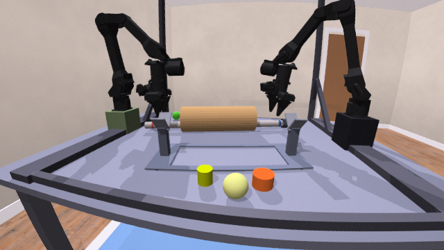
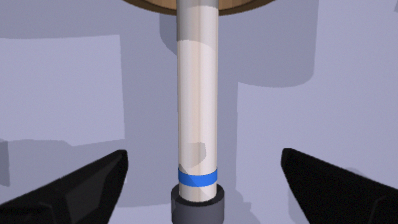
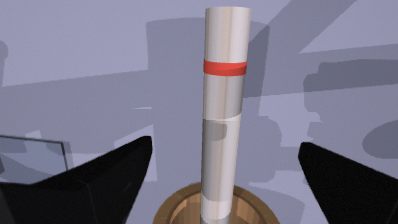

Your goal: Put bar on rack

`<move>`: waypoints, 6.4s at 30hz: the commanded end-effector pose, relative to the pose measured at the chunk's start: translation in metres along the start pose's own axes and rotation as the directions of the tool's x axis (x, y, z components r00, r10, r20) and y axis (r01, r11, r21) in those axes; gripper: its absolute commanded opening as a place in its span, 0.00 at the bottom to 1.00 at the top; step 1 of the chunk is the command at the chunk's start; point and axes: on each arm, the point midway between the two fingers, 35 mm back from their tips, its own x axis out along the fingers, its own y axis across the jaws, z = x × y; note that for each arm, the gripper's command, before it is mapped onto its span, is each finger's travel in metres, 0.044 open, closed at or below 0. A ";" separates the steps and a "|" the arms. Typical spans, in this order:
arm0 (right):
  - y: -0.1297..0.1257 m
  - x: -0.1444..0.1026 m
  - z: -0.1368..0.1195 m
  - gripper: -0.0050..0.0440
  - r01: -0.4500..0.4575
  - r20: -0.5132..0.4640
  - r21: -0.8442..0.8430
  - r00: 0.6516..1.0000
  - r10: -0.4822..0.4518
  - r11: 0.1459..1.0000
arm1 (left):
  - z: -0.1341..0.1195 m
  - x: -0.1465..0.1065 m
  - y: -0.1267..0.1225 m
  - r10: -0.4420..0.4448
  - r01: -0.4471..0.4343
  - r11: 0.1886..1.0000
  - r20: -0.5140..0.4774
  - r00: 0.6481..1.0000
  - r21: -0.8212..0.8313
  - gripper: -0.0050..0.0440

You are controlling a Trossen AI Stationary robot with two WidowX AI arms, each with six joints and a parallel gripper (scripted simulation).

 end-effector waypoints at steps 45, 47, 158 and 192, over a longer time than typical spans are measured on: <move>0.000 -0.003 -0.003 0.92 -0.003 -0.010 0.002 1.000 0.003 1.000 | -0.001 0.051 0.003 0.007 -0.007 1.000 -0.002 1.000 0.002 0.20; 0.000 -0.003 -0.004 0.92 -0.004 -0.013 0.002 1.000 0.004 1.000 | -0.001 0.051 0.003 0.008 -0.008 1.000 -0.002 1.000 0.002 0.20; 0.000 -0.020 -0.003 0.20 -0.001 -0.015 -0.001 1.000 0.001 1.000 | 0.018 -0.028 -0.007 -0.038 0.038 0.999 0.030 0.999 0.002 0.20; 0.000 -0.077 -0.003 0.20 -0.007 -0.024 0.002 1.000 0.007 1.000 | 0.027 -0.085 -0.008 -0.049 0.049 0.999 0.038 0.998 0.006 0.20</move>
